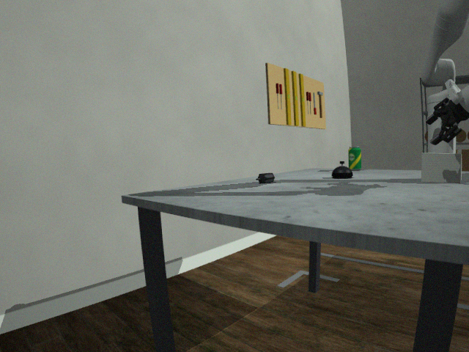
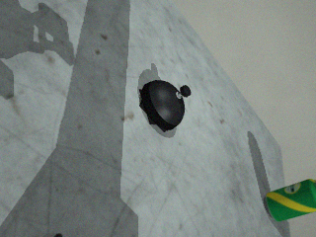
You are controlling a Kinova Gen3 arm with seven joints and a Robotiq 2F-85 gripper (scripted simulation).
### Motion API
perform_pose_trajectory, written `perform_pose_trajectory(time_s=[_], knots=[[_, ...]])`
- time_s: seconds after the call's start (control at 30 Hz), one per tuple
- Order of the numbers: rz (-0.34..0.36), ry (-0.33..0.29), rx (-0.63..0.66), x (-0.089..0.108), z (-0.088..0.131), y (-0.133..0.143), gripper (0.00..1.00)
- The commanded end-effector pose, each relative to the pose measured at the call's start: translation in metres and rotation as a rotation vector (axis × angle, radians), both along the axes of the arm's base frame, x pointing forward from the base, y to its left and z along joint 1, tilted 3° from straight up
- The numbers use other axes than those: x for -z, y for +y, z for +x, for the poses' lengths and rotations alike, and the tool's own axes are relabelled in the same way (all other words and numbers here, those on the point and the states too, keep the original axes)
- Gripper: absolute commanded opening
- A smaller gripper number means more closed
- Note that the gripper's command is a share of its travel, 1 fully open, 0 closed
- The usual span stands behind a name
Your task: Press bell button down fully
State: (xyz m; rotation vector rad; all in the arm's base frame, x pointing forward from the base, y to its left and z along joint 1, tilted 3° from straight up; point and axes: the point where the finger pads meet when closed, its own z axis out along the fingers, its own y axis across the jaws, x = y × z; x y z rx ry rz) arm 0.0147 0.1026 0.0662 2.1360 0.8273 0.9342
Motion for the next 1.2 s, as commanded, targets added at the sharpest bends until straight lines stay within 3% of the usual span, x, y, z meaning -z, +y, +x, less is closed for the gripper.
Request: perform_pose_trajectory(time_s=[0.0, 0.27, 0.5, 0.57, 1.07, 1.17], knots=[[-0.001, 0.008, 0.022, 0.000, 0.001, 0.001, 1.00], [-0.045, 0.090, 0.108, 0.009, 0.001, 0.005, 1.00], [-0.085, 0.213, 0.217, 0.019, 0.004, 0.015, 1.00], [-0.085, 0.213, 0.217, 0.019, 0.004, 0.015, 1.00], [-0.069, 0.518, 0.427, 0.038, 0.031, 0.051, 1.00], [-0.059, 0.544, 0.441, 0.039, 0.035, 0.055, 1.00]])
